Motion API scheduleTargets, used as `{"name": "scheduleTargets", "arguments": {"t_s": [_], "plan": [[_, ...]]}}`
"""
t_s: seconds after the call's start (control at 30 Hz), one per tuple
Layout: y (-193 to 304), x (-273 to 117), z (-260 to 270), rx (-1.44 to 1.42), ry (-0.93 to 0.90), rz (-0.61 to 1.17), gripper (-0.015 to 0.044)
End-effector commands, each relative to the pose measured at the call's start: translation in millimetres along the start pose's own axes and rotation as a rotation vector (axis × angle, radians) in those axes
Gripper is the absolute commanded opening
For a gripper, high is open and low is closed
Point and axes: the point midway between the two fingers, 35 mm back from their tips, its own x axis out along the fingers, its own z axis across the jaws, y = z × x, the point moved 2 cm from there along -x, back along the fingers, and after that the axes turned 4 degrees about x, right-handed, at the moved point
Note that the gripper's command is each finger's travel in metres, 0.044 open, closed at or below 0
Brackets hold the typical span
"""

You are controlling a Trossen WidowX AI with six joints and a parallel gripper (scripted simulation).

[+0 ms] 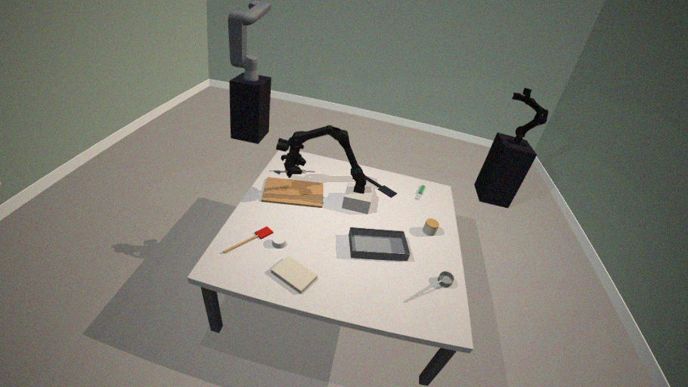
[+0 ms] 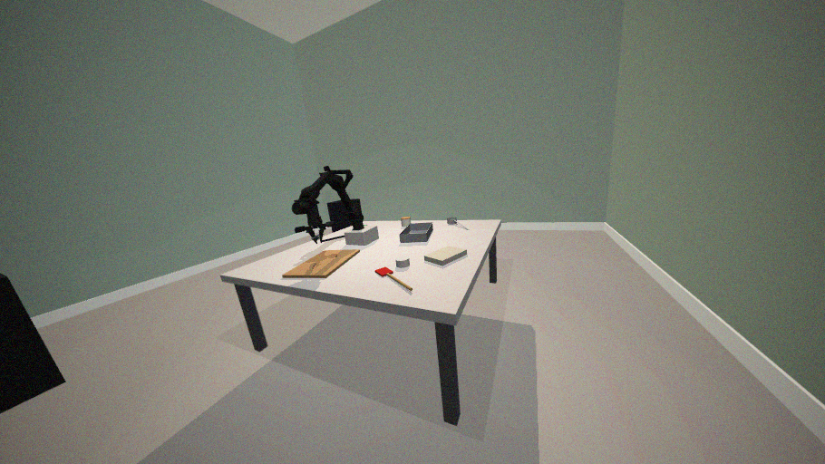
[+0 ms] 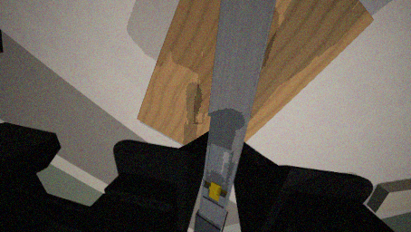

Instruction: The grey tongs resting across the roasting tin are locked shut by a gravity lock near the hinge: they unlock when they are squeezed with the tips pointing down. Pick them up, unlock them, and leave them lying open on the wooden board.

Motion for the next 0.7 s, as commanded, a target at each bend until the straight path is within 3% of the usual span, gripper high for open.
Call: {"name": "scheduleTargets", "arguments": {"t_s": [0.0,0.67], "plan": [[2.5,-5.5,3.1,0.026,0.010,0.089,-0.0150],[0.5,-25.2,13.8,0.071,0.060,0.508,-0.0150]]}}
